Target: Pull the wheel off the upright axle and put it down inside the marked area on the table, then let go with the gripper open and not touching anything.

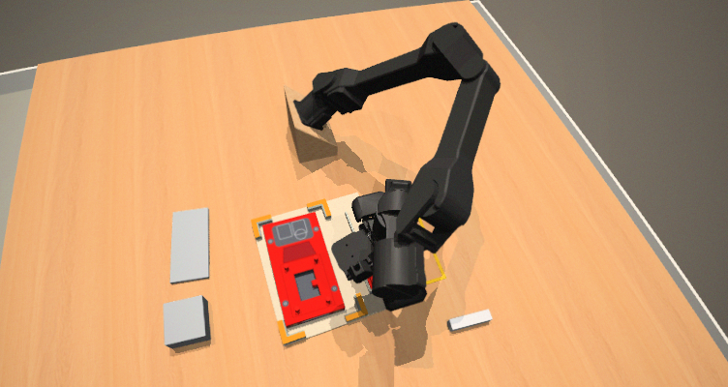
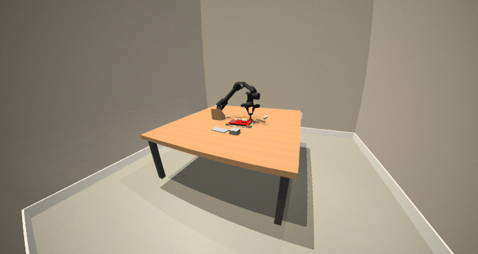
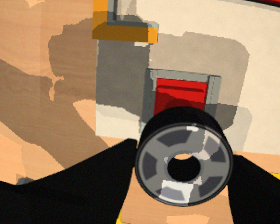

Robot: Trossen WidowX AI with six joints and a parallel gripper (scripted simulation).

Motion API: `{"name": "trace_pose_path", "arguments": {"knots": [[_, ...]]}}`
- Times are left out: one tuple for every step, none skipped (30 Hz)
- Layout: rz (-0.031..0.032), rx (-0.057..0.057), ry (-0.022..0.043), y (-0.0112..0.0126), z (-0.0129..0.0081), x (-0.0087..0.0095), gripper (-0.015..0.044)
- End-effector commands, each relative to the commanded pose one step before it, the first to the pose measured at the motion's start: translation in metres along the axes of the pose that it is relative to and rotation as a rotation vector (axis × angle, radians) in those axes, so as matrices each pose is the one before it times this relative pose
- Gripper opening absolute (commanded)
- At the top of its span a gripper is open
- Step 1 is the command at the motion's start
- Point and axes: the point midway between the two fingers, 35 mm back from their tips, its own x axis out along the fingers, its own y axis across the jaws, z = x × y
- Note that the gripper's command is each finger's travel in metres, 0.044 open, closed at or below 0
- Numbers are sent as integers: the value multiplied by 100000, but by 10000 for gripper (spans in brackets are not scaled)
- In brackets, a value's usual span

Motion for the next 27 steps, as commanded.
{"name": "trace_pose_path", "arguments": {"knots": [[-235, -365, -395, 4, 25, -345, 0], [1, 7, -17, 10, 5, -233, 0], [1, 8, -19, 7, 6, -289, 0], [0, 9, -19, 3, 6, -347, 0], [-1, 10, -16, -2, 5, -401, 0], [-3, 10, -10, -8, 3, -427, 0], [-4, 10, -4, -14, 0, -433, 0], [-5, 9, 3, -17, 1, -432, 0], [-5, 7, 7, -13, 3, -354, 0], [-2, 2, 4, 0, 8, -159, 0], [454, 527, 323, 1, -32, 573, 0], [-12, -2, -9, -76, -176, -22, 0], [-20, -4, -15, -130, -291, -36, 0], [-24, -6, -17, -163, -356, -43, 0], [-24, -6, -15, -167, -354, -41, 0], [-24, -6, -14, -171, -351, -40, 0], [-24, -7, -12, -175, -348, -38, 0], [-24, -7, -10, -178, -345, -36, 0], [-24, -7, -9, -182, -342, -35, 0], [-24, -8, -7, -186, -339, -33, 0], [-24, -8, -5, -189, -335, -32, 0], [-25, -8, -4, -193, -333, -30, 0], [-25, -8, -2, -197, -330, -29, 0], [-25, -9, 0, -200, -327, -27, 0], [-25, -9, 1, -203, -323, -25, 0], [-25, -9, 3, -207, -320, -24, 0], [-25, -10, 4, -210, -317, -22, 0]]}}
